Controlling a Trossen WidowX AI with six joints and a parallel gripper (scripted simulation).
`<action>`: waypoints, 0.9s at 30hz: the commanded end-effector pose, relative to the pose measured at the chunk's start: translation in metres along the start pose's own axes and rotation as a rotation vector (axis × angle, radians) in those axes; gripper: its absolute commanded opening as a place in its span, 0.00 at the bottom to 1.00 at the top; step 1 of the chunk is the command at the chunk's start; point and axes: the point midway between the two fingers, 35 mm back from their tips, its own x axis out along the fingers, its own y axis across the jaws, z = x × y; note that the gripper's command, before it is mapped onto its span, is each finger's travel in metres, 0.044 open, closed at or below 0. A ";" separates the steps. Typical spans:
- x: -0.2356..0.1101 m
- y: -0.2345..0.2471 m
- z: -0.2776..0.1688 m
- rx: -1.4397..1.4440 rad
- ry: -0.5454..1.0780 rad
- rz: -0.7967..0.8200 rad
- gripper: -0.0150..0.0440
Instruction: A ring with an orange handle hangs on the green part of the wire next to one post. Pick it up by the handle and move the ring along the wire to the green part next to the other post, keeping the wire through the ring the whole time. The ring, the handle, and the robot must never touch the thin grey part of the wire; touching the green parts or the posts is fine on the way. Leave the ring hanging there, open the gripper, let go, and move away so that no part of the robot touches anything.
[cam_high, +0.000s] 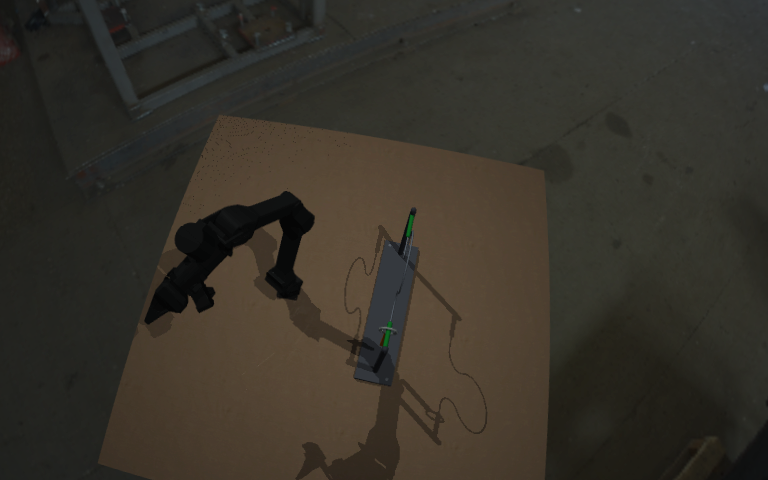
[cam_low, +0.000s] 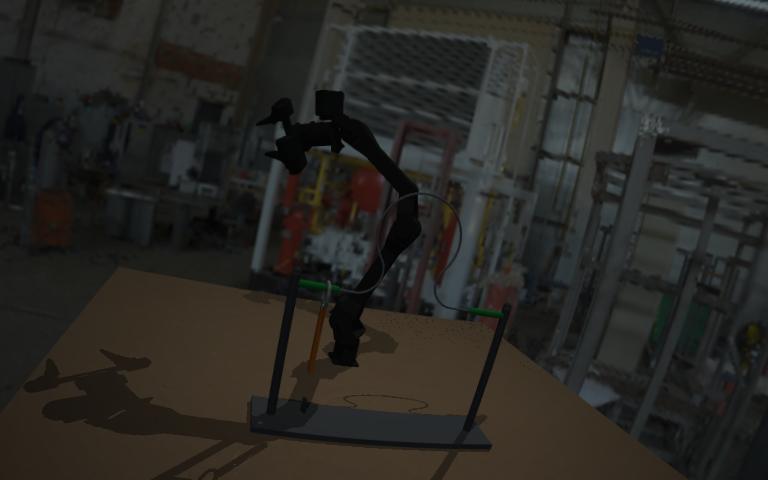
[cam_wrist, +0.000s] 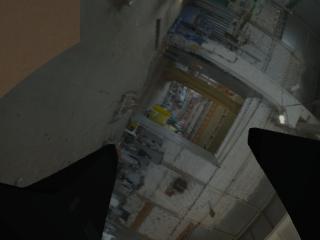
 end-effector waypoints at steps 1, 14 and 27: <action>0.002 0.000 0.001 0.005 -0.005 -0.003 0.89; 0.082 -0.005 0.131 0.348 -0.409 -0.158 0.53; 0.087 0.027 0.284 0.667 -0.899 -0.130 0.53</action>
